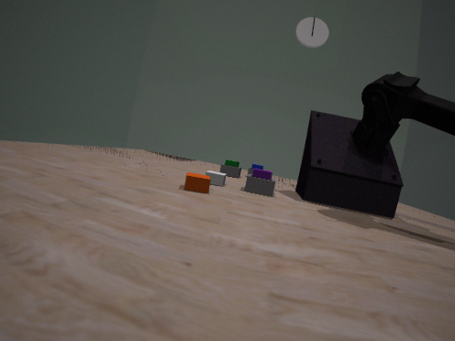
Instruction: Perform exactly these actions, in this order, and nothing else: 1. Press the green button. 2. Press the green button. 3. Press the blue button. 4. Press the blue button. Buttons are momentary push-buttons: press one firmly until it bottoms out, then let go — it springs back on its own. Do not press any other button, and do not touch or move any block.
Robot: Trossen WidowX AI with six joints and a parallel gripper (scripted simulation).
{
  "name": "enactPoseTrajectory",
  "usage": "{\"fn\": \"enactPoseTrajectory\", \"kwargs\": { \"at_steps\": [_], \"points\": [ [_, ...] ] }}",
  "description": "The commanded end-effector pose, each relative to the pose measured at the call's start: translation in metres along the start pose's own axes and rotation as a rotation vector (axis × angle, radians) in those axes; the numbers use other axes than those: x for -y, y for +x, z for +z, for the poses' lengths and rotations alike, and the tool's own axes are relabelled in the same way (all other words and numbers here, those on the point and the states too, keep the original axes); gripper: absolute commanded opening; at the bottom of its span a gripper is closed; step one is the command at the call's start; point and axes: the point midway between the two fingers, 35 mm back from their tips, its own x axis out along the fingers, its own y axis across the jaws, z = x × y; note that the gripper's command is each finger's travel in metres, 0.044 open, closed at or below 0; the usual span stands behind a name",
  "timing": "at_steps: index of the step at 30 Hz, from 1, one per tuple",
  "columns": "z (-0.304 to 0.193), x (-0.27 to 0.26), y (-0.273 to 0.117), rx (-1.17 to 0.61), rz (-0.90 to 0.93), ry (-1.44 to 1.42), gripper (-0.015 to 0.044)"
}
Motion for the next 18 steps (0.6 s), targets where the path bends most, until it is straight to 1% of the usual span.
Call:
{"fn": "enactPoseTrajectory", "kwargs": {
  "at_steps": [1,3,6,10,18],
  "points": [
    [-0.001,-0.002,0.000,-0.002,0.006,-0.004,0.0400],
    [-0.011,-0.022,0.001,-0.015,0.054,-0.038,0.0400],
    [-0.044,-0.076,0.000,-0.057,0.196,-0.131,0.0400],
    [-0.074,-0.116,-0.006,-0.095,0.312,-0.200,0.0400],
    [-0.157,-0.206,-0.041,-0.210,0.608,-0.350,0.0400]
  ]
}}
